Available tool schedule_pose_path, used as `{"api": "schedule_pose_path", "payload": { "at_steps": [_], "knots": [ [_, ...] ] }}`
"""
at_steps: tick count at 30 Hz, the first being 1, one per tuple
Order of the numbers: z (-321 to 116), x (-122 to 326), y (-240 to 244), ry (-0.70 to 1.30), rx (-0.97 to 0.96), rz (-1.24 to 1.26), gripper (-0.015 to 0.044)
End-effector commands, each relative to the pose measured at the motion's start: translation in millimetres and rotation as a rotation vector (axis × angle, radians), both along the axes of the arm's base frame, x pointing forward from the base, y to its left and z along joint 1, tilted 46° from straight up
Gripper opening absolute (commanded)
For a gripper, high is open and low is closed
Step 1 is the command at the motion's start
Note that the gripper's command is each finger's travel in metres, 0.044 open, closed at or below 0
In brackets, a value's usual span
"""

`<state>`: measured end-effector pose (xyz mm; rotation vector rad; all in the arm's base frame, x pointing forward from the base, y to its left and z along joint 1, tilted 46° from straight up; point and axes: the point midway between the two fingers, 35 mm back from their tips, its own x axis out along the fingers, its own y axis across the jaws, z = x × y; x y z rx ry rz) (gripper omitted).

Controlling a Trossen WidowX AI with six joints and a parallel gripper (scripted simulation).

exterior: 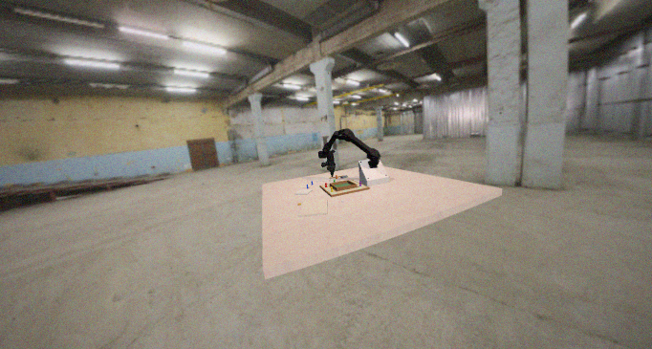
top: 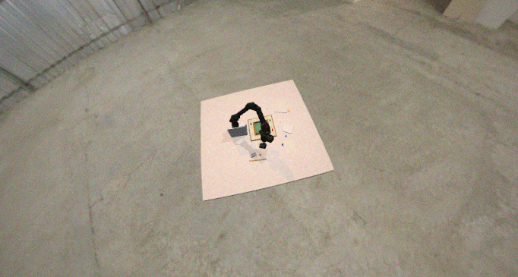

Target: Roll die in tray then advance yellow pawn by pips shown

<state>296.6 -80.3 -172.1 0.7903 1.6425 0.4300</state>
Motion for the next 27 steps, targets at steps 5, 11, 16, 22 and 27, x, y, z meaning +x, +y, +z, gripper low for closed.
{"api": "schedule_pose_path", "payload": {
  "at_steps": [5, 11, 16, 22, 27],
  "knots": [
    [-8.6, 4.1, 10.2, -0.007, 0.010, -0.012, 0.0275],
    [-13.8, 4.0, 15.4, -0.007, 0.010, -0.012, 0.0275],
    [-19.4, 3.7, 21.3, -0.007, 0.010, -0.012, 0.0275],
    [-26.1, 3.1, 28.4, -0.007, 0.011, -0.012, 0.0275],
    [-30.8, 2.6, 33.4, -0.007, 0.012, -0.012, 0.0275]
  ]
}}
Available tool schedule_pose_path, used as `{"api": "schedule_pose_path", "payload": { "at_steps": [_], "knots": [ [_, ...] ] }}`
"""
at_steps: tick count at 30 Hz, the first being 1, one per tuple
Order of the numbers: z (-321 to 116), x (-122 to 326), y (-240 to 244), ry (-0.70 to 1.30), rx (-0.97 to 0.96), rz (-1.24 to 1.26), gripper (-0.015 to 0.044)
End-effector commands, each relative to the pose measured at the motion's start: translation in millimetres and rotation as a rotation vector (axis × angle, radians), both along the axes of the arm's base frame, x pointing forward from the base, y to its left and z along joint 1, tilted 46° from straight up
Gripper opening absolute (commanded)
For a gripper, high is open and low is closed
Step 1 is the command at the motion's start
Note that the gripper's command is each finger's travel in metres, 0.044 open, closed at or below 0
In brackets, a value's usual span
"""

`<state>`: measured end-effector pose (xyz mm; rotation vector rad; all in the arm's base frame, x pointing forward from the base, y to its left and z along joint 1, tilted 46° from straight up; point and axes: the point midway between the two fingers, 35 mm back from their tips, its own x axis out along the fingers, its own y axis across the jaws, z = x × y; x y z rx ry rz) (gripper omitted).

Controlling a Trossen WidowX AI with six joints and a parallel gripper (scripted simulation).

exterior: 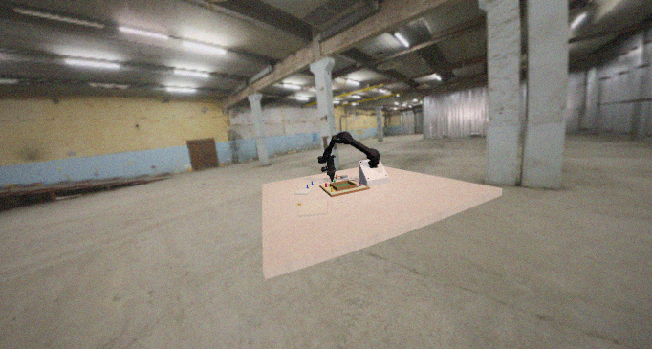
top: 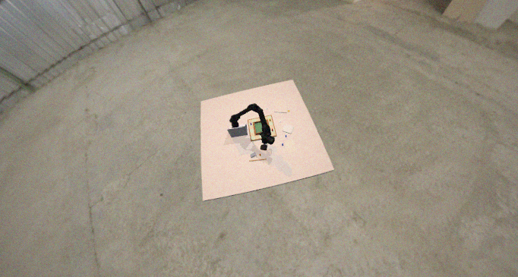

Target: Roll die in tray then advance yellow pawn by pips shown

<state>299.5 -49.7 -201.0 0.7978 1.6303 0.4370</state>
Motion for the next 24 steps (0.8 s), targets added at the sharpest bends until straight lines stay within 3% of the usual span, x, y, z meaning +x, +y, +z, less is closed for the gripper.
{"api": "schedule_pose_path", "payload": {
  "at_steps": [1, 7, 14, 17, 24],
  "knots": [
    [-2.1, -0.5, 3.0, 0.003, 0.003, -0.007, 0.0275],
    [-2.1, -0.5, 3.0, 0.003, 0.003, -0.007, 0.0118],
    [-2.1, -0.5, 3.0, 0.003, 0.003, -0.007, 0.0071],
    [1.0, 0.7, -1.5, 0.003, 0.002, -0.007, 0.0000],
    [37.3, 6.9, -48.7, 0.003, -0.006, -0.009, 0.0000]
  ]
}}
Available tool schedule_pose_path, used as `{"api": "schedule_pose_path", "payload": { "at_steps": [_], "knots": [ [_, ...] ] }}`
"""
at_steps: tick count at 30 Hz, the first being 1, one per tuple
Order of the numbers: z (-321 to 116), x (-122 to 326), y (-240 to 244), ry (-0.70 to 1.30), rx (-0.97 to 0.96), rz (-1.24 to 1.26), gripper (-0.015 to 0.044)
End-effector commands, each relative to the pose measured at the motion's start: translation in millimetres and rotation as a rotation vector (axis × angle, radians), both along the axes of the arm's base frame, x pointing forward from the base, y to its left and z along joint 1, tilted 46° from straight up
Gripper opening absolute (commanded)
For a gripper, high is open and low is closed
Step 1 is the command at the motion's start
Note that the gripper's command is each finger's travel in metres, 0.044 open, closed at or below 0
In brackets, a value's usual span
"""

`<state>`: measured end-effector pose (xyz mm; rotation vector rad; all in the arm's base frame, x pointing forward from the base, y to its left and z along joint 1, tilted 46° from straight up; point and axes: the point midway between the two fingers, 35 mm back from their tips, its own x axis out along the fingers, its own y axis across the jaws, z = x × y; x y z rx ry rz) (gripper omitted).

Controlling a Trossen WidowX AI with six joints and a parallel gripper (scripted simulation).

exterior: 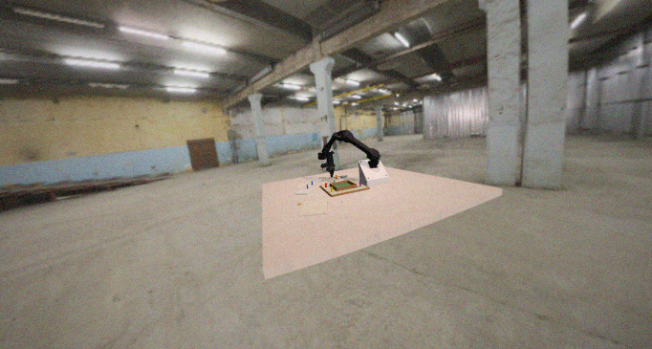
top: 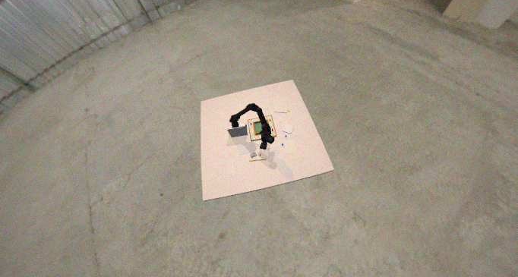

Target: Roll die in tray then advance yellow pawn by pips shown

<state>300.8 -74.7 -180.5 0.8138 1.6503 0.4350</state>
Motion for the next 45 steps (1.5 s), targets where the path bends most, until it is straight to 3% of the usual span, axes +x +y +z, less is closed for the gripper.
{"api": "schedule_pose_path", "payload": {
  "at_steps": [1, 7, 12, 45],
  "knots": [
    [22.7, 5.7, -30.6, -0.021, -0.015, -0.006, 0.0000],
    [56.3, 1.7, -66.1, -0.020, -0.013, -0.005, 0.0000],
    [59.7, 2.5, -64.8, -0.008, -0.015, -0.016, 0.0000],
    [159.3, -0.3, 68.9, 0.540, -0.070, -0.570, 0.0000]
  ]
}}
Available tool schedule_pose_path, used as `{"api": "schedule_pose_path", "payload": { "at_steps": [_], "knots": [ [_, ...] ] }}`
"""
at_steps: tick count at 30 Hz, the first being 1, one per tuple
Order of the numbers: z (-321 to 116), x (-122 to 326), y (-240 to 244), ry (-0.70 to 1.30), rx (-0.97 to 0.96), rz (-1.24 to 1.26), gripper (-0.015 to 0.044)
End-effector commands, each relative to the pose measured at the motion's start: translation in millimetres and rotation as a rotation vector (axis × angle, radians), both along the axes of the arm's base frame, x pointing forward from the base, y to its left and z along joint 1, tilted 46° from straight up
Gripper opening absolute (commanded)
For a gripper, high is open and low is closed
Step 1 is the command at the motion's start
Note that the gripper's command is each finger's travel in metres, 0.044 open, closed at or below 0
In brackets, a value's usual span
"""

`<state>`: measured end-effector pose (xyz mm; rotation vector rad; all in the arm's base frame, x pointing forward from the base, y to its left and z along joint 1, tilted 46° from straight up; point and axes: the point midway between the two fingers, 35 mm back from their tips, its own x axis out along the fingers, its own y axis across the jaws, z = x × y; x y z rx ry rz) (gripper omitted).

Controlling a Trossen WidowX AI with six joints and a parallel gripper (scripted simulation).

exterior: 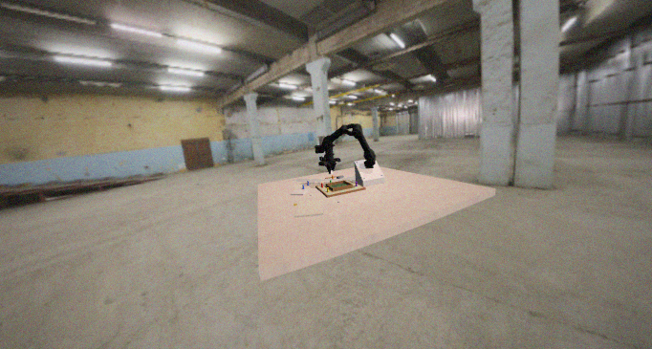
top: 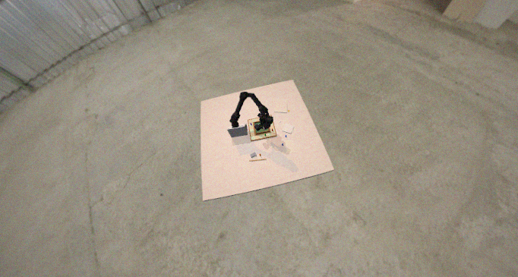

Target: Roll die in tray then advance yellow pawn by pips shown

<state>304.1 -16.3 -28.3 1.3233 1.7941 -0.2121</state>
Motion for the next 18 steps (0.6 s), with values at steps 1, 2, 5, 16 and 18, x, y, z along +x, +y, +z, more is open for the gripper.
{"api": "schedule_pose_path", "payload": {
  "at_steps": [1, 2, 5, 16, 18],
  "knots": [
    [9.6, -5.3, 14.6, 0.058, 0.002, -0.065, 0.0000],
    [12.1, -7.0, 18.6, 0.075, 0.002, -0.082, 0.0000],
    [19.3, -12.7, 30.6, 0.125, 0.003, -0.132, 0.0000],
    [39.2, -35.5, 66.6, 0.288, 0.008, -0.284, 0.0000],
    [39.2, -35.5, 66.6, 0.288, 0.008, -0.284, 0.0000]
  ]
}}
